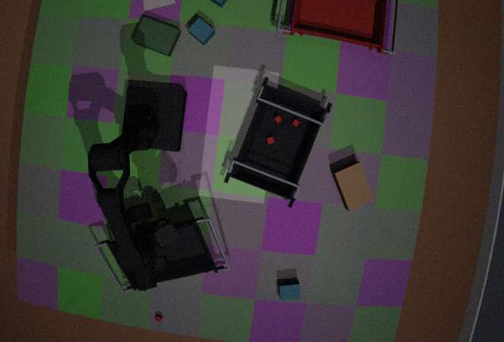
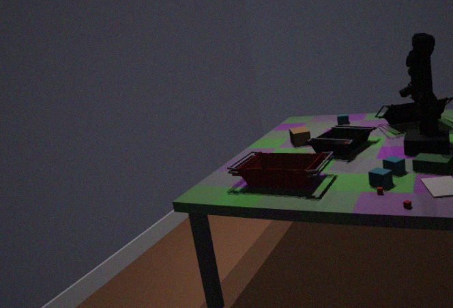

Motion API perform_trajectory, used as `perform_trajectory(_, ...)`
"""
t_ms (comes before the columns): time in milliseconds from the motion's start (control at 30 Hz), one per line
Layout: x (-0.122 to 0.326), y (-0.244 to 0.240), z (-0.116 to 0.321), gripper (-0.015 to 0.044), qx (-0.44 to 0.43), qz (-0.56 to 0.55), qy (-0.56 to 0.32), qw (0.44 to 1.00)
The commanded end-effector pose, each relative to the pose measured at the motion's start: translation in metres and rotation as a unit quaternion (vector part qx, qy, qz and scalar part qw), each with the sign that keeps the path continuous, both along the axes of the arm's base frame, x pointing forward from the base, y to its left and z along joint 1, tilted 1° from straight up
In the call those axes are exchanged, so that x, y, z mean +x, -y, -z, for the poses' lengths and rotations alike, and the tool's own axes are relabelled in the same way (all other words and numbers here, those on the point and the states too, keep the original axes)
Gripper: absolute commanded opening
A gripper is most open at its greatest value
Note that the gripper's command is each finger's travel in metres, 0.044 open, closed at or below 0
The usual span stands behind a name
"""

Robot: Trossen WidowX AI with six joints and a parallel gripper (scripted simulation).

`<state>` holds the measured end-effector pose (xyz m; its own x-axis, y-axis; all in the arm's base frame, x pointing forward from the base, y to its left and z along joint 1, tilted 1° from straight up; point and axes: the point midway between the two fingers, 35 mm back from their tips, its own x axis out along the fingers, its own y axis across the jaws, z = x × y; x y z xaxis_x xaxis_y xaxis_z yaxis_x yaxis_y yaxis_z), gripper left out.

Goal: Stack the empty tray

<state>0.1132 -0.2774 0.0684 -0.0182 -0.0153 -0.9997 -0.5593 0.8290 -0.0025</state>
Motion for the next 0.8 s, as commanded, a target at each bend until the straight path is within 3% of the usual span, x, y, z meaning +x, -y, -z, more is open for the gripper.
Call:
perform_trajectory(0, 0.002, 0.004, -0.010, 0.0000, -0.012, 0.000, 0.005, 1.000)
perform_trajectory(333, 0.002, 0.005, -0.014, 0.0000, -0.012, 0.000, 0.005, 1.000)
perform_trajectory(767, 0.010, 0.022, -0.064, 0.0000, -0.013, 0.000, 0.005, 1.000)
